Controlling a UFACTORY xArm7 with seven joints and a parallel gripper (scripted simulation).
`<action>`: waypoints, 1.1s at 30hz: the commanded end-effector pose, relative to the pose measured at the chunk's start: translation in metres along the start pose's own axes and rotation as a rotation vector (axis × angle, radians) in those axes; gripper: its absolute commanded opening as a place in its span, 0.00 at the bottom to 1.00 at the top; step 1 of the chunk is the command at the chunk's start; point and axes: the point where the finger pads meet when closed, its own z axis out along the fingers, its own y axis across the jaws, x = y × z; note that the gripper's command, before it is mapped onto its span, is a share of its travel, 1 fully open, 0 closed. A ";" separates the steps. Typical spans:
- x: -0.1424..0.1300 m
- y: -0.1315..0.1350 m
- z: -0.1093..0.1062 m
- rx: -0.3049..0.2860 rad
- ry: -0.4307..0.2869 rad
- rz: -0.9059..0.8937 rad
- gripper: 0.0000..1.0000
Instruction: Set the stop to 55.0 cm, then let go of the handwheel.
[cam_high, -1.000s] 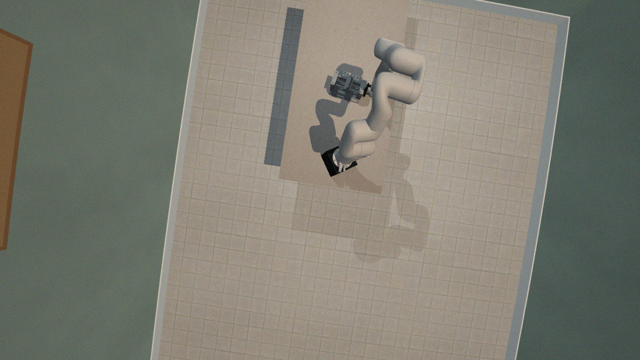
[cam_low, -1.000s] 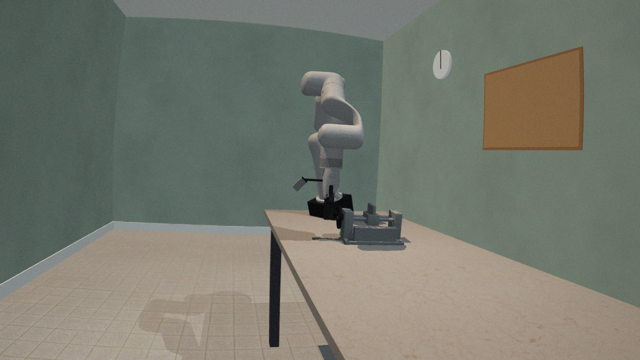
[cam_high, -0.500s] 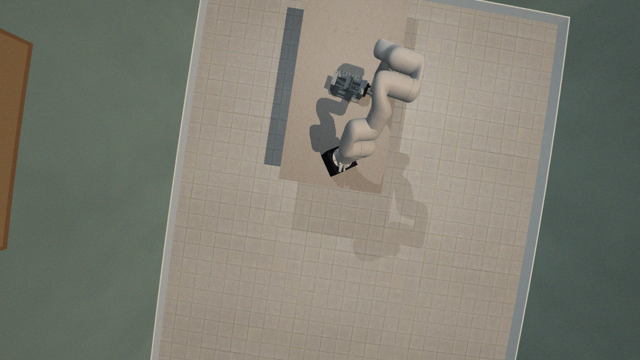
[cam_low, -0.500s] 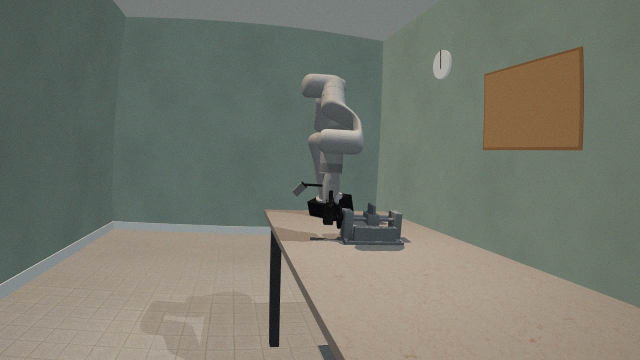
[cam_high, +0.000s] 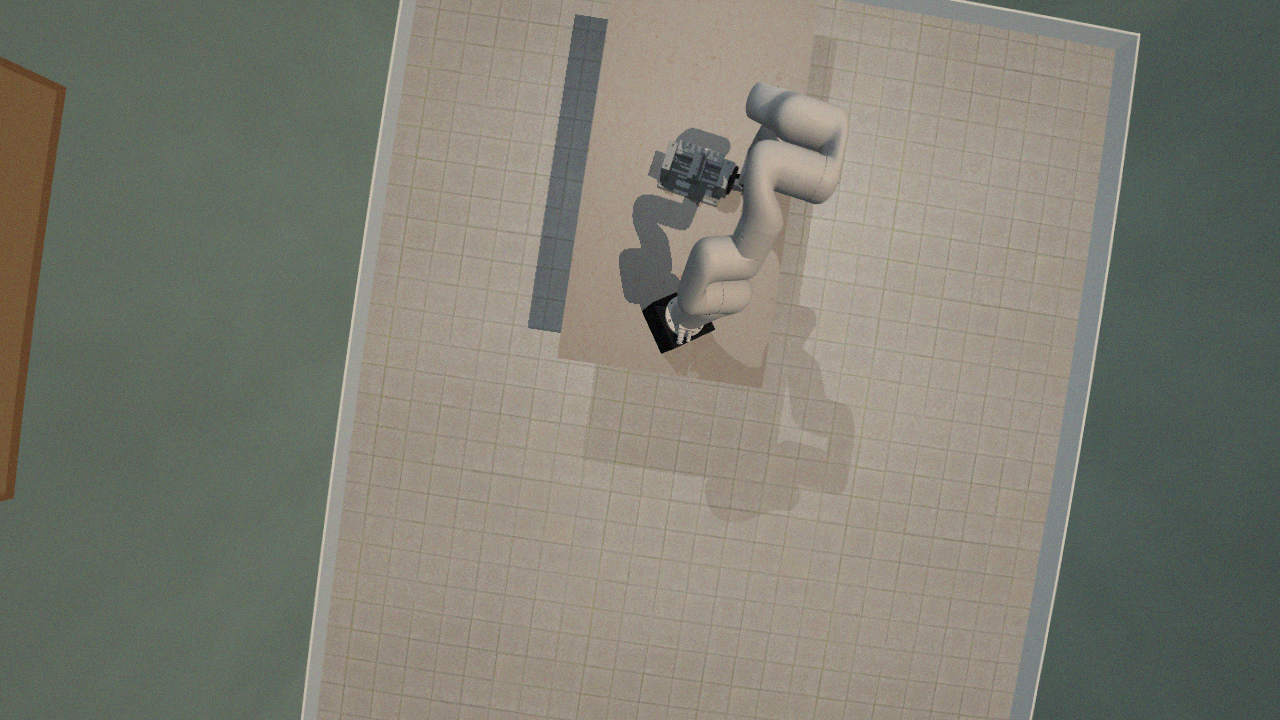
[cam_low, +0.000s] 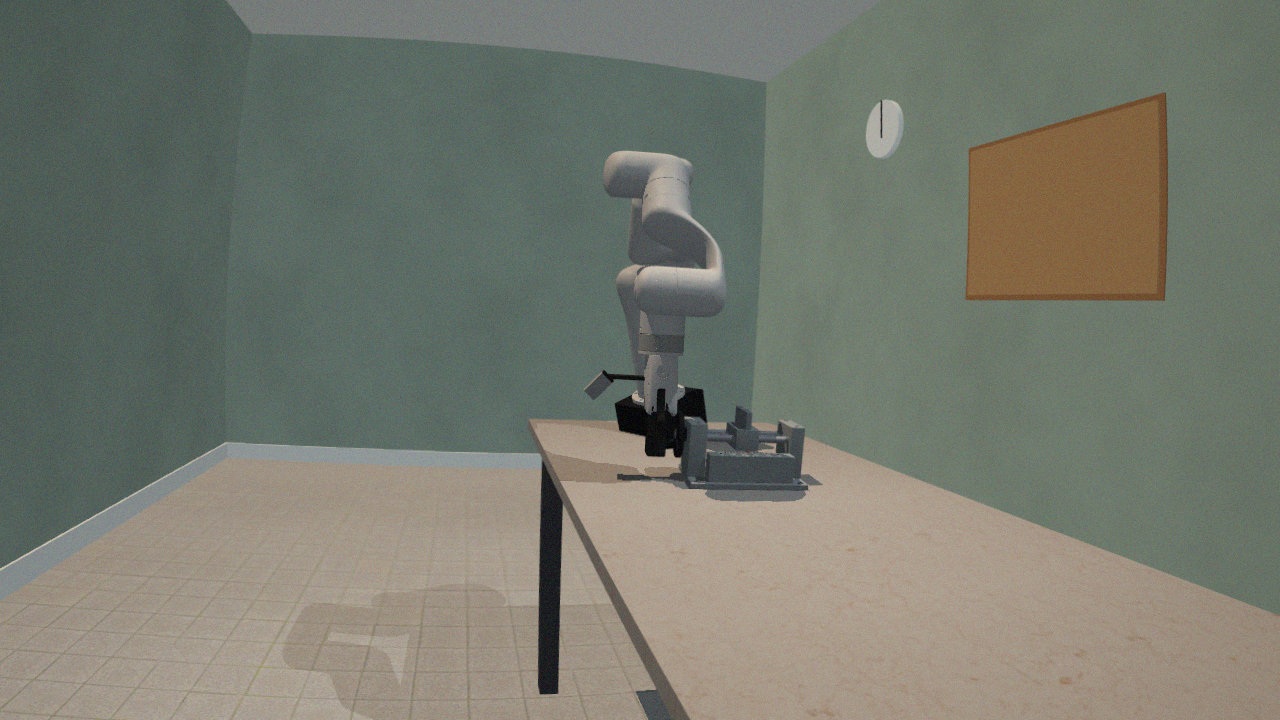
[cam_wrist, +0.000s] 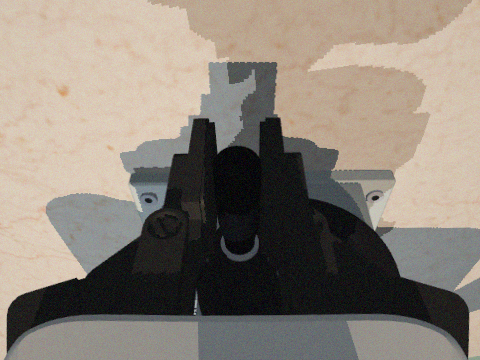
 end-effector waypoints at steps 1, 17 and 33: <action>0.000 0.000 0.000 0.001 -0.001 0.000 0.06; 0.000 0.004 0.005 0.001 -0.001 0.000 0.06; 0.000 0.006 0.007 0.001 -0.001 0.000 0.06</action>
